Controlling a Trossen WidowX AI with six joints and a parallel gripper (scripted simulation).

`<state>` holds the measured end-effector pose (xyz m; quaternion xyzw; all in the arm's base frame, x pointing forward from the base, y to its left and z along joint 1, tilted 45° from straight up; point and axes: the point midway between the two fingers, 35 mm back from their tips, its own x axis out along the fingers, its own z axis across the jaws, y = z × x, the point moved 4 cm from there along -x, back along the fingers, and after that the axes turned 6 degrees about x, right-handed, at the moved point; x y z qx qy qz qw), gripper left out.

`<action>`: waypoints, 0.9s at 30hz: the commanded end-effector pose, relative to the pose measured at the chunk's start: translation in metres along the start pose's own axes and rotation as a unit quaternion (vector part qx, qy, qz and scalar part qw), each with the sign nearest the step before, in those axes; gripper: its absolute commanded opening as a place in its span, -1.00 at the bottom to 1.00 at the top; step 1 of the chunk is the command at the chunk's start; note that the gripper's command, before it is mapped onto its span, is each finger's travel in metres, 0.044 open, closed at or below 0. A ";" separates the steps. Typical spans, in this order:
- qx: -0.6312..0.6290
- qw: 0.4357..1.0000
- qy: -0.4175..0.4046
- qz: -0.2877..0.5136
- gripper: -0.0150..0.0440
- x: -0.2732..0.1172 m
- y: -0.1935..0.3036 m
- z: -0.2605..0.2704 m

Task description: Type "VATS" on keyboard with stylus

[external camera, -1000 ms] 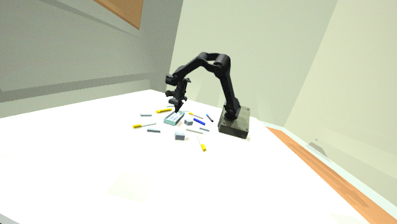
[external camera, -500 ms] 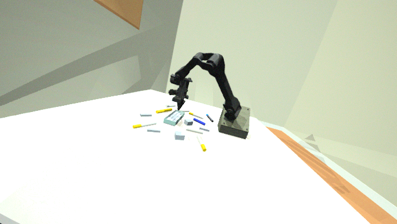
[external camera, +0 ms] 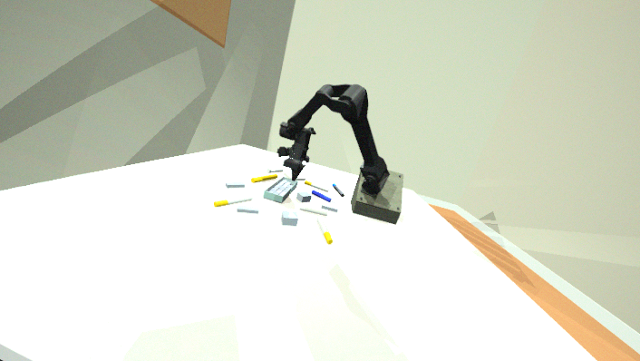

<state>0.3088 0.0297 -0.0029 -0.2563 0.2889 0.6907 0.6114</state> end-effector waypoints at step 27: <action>-0.002 1.000 -0.002 -0.003 -0.49 -0.003 0.017 0.088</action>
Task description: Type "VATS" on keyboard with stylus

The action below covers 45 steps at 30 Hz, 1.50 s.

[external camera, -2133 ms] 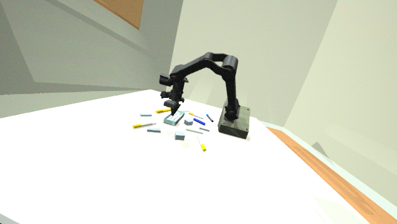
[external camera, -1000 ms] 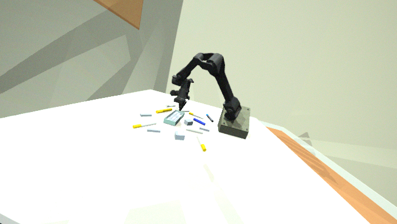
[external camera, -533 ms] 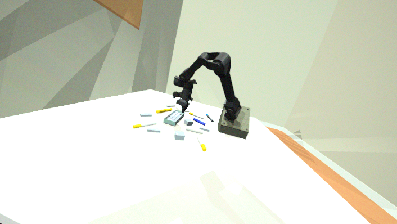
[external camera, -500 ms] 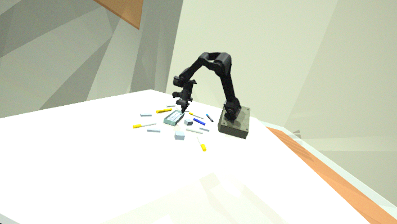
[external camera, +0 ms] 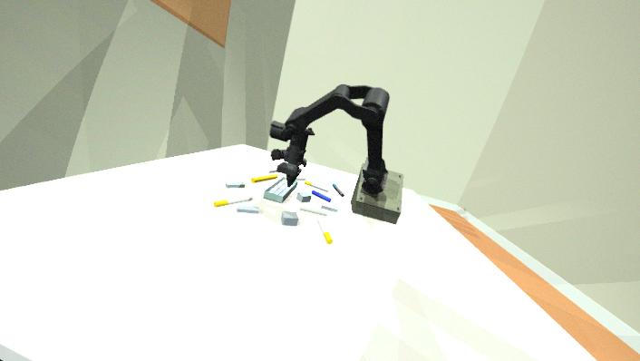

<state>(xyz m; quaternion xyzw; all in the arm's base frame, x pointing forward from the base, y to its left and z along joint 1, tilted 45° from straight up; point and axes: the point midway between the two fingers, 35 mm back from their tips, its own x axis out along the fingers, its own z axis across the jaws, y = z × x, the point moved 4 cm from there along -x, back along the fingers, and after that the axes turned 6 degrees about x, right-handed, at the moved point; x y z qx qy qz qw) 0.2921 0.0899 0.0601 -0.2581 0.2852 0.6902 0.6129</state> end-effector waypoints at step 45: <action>0.220 0.941 -0.030 0.256 0.02 -0.015 0.092 -0.110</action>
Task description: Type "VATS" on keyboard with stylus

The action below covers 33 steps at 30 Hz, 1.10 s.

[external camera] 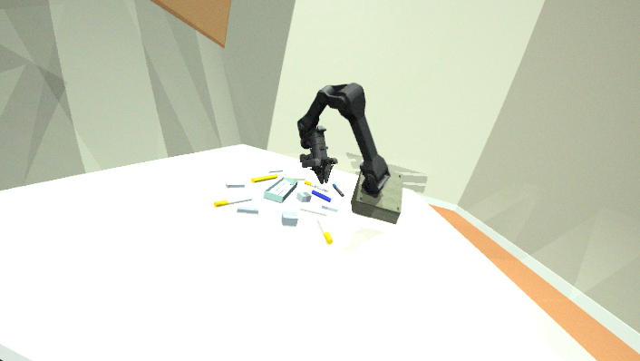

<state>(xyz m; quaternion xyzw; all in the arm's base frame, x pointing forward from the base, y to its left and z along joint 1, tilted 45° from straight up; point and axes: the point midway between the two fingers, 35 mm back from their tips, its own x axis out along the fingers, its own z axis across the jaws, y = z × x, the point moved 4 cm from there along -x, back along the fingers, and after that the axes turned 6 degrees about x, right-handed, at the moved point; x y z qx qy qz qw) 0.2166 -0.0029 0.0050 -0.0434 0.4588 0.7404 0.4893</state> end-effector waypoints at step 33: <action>0.015 0.999 -0.007 0.038 0.02 0.029 -0.004 -0.011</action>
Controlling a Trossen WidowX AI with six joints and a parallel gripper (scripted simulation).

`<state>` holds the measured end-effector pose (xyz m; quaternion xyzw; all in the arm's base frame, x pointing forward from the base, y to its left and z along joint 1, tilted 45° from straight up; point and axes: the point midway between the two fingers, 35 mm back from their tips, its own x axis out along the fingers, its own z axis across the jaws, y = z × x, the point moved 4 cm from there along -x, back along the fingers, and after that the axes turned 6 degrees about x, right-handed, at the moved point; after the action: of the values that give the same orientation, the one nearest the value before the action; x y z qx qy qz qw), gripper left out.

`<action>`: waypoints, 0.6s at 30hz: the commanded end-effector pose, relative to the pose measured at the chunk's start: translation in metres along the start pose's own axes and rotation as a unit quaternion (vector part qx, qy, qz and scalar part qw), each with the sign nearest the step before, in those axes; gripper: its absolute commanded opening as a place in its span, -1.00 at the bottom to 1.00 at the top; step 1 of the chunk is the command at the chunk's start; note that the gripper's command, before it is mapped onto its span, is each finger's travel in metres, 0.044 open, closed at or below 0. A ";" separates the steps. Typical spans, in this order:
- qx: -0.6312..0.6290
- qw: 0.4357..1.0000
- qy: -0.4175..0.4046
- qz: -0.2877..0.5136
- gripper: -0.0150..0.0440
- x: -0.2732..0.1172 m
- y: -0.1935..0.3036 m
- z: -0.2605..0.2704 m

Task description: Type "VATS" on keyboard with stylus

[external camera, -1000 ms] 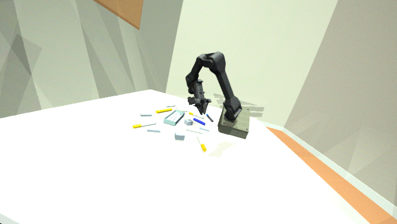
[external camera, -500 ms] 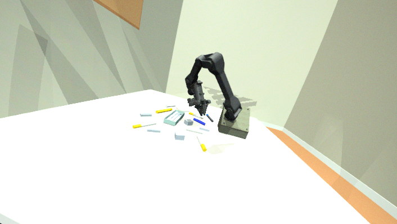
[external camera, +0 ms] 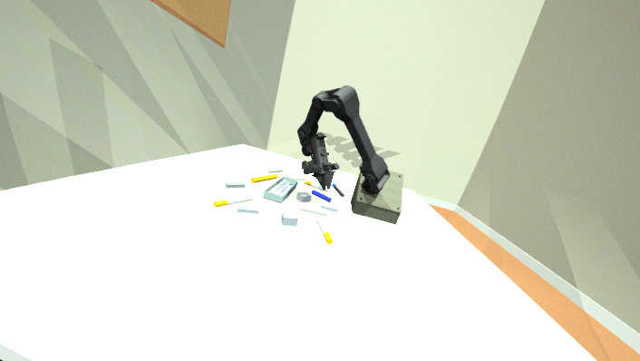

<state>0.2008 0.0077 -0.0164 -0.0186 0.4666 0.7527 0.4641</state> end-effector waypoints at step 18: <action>0.003 1.000 -0.004 0.001 0.02 0.015 -0.009 0.000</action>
<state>0.1990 0.0172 -0.0270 -0.0183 0.4664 0.7528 0.4641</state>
